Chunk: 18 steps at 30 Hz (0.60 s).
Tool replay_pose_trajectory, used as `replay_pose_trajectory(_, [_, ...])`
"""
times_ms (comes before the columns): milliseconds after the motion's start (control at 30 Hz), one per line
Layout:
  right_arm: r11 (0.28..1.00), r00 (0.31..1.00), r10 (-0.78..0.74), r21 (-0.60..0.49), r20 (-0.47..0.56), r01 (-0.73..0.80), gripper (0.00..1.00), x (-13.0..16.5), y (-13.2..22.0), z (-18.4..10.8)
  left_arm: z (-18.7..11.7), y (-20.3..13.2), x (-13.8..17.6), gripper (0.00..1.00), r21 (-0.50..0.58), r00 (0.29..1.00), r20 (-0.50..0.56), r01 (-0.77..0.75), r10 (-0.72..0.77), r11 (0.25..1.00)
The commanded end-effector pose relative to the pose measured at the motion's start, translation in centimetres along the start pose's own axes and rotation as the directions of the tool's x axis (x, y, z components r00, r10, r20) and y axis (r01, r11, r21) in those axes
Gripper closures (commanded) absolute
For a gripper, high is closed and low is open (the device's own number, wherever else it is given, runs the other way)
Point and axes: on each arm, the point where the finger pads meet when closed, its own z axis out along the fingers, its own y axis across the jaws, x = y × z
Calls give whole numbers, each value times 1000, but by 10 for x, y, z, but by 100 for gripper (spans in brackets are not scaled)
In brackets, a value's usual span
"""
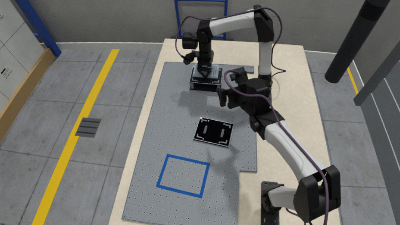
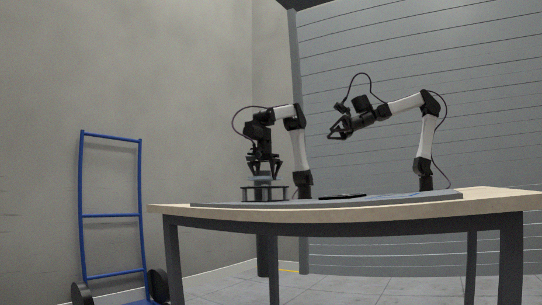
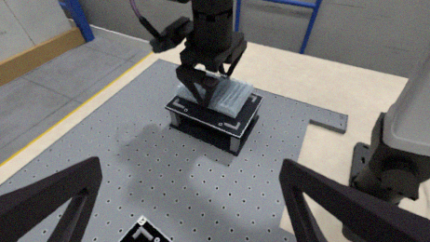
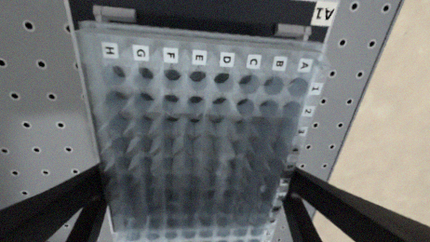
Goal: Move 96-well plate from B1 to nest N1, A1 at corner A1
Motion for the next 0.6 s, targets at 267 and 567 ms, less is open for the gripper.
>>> replay_pose_trajectory(267, [1000,998,-5,-10,59,6,19,-5,-2,3,-1,-1,-23,0,5,998,56,0,0,1000])
replay_pose_trajectory(567, [1000,999,-8,-11,35,9,19,-4,-1,23,-1,-1,-23,0,5,998,56,0,0,1000])
